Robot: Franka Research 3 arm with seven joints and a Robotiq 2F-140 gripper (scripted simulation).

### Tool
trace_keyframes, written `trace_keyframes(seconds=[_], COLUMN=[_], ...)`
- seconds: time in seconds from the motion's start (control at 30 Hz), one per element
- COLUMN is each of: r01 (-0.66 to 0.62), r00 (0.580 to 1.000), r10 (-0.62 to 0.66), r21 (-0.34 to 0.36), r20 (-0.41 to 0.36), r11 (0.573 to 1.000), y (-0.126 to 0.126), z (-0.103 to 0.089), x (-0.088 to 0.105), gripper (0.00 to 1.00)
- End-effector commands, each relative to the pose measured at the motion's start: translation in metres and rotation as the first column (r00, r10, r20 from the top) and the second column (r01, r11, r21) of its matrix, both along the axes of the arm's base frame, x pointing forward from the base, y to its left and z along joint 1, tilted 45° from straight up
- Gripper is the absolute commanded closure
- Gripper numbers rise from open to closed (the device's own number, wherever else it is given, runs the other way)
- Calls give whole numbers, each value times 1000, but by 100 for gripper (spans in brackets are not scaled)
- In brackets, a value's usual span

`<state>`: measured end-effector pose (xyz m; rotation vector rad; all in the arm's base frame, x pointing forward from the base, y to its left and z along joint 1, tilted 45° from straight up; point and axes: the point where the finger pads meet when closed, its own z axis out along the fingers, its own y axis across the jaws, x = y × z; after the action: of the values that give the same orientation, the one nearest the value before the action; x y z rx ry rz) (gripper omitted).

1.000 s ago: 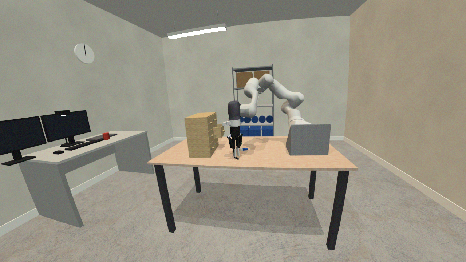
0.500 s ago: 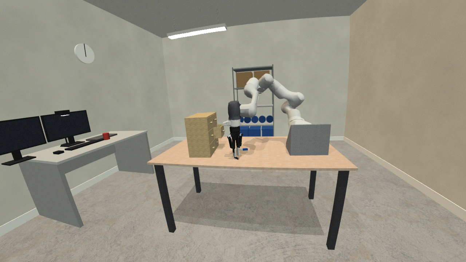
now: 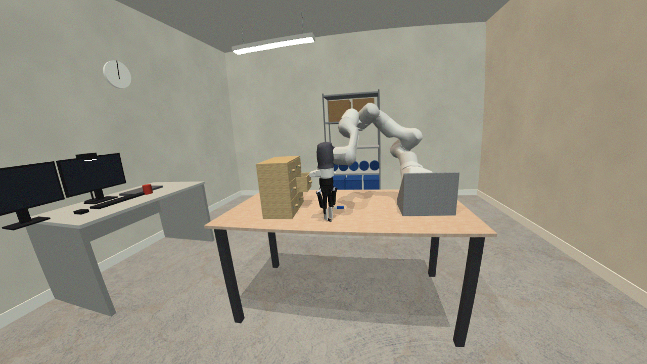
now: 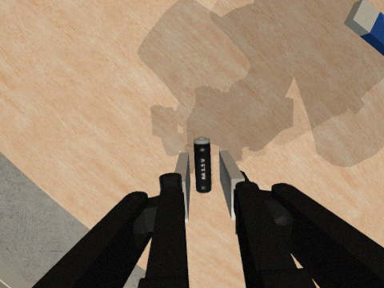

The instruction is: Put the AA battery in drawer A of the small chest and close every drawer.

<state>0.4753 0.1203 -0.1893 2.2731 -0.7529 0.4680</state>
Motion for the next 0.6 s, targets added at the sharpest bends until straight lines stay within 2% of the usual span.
trace_keyframes(seconds=[0.0, 0.57], r01=[4, 4], r00=[1000, 1000], r10=[-4, -4], r21=[4, 4], r20=[7, 7], r11=[1000, 1000], y=[-5, -7], z=[-5, -7], x=[3, 4], gripper=[83, 83])
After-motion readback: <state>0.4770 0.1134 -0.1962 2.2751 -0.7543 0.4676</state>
